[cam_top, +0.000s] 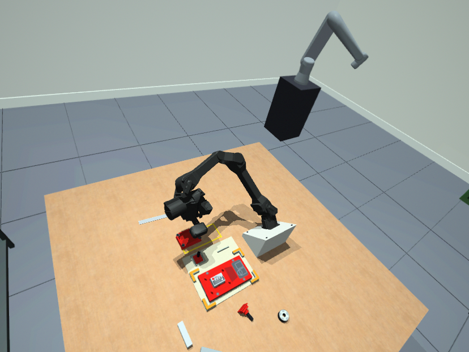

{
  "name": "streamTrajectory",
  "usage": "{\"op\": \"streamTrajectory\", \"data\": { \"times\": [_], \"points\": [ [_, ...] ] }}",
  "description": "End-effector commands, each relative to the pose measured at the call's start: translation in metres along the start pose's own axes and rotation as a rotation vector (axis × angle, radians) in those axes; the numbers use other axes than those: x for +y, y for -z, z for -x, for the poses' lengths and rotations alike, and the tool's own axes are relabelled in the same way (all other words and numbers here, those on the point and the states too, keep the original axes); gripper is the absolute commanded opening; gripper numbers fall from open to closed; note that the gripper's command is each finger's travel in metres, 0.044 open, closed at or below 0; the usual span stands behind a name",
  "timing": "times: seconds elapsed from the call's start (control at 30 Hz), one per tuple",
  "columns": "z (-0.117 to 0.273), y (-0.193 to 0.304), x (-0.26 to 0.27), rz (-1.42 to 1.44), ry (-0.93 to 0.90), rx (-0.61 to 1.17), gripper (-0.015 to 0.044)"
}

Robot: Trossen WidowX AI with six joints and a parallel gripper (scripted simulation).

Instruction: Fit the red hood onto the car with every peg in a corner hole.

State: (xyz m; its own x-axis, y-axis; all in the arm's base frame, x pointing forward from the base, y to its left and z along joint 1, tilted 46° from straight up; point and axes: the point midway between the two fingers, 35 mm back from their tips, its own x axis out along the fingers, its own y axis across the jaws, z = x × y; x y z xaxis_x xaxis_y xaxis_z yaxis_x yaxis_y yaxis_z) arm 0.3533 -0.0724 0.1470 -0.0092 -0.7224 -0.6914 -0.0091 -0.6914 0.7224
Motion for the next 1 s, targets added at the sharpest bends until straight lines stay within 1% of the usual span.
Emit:
{"op": "streamTrajectory", "data": {
  "times": [0.0,0.2,0.27,0.47,0.63,0.8,0.97],
  "points": [
    [-0.001,0.000,-0.001,0.007,0.000,-0.003,0.0440],
    [-0.001,0.000,-0.001,0.007,0.000,-0.003,0.0440],
    [-0.004,0.000,-0.003,-0.077,0.018,0.012,0.0440],
    [-0.025,0.001,-0.015,-0.806,0.213,0.122,0.0440],
    [-0.036,0.001,-0.019,-1.401,0.437,0.177,0.0440],
    [-0.040,-0.002,-0.017,-1.948,0.729,0.185,0.0440],
    [-0.036,-0.013,-0.009,-2.418,1.109,0.127,0.0440]
  ]
}}
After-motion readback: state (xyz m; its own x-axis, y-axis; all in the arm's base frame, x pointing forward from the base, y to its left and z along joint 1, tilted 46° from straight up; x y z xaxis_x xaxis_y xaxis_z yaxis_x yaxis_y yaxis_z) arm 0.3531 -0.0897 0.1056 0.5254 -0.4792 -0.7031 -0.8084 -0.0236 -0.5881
